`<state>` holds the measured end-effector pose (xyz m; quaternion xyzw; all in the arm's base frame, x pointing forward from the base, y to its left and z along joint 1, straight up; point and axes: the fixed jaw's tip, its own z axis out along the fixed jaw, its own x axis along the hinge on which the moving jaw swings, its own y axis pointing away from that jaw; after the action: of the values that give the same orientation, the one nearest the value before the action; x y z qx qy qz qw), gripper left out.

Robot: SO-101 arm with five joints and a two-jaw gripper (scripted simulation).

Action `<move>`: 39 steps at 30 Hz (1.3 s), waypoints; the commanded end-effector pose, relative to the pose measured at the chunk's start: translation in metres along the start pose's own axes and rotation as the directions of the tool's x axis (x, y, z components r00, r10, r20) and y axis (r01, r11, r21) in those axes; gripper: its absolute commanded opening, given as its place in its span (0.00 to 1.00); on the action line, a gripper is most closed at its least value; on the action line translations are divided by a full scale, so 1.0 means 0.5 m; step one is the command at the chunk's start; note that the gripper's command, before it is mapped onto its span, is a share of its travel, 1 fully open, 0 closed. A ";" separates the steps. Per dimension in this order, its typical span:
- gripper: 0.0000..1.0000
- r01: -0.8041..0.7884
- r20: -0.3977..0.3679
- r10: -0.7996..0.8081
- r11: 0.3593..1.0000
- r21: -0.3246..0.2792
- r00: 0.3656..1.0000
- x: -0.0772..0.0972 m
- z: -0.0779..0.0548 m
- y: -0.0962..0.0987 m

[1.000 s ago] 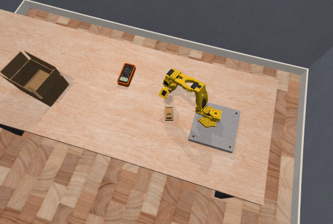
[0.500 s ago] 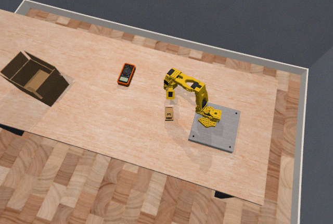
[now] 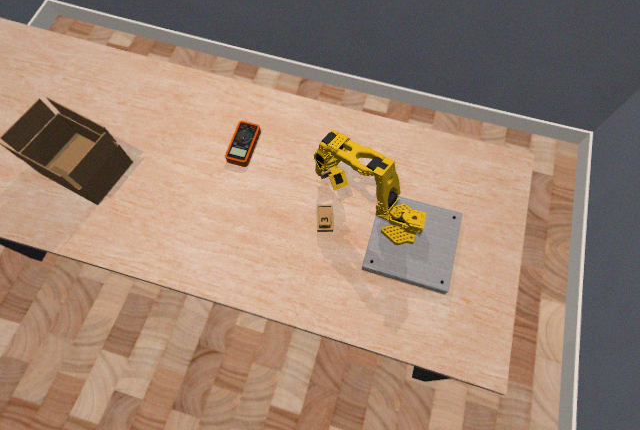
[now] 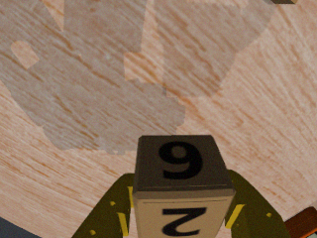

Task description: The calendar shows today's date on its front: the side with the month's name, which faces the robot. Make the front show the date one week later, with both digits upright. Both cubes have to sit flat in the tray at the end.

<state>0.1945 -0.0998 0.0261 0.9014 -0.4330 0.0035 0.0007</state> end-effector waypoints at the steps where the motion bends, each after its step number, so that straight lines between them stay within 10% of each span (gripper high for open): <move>1: 0.00 0.106 0.006 -0.106 0.994 -0.001 0.994 0.000 0.005 0.005; 39: 0.00 0.444 0.006 -0.444 0.896 0.001 0.896 0.006 0.007 0.007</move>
<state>0.1964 -0.1039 0.0246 0.9759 -0.2180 0.0042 0.0017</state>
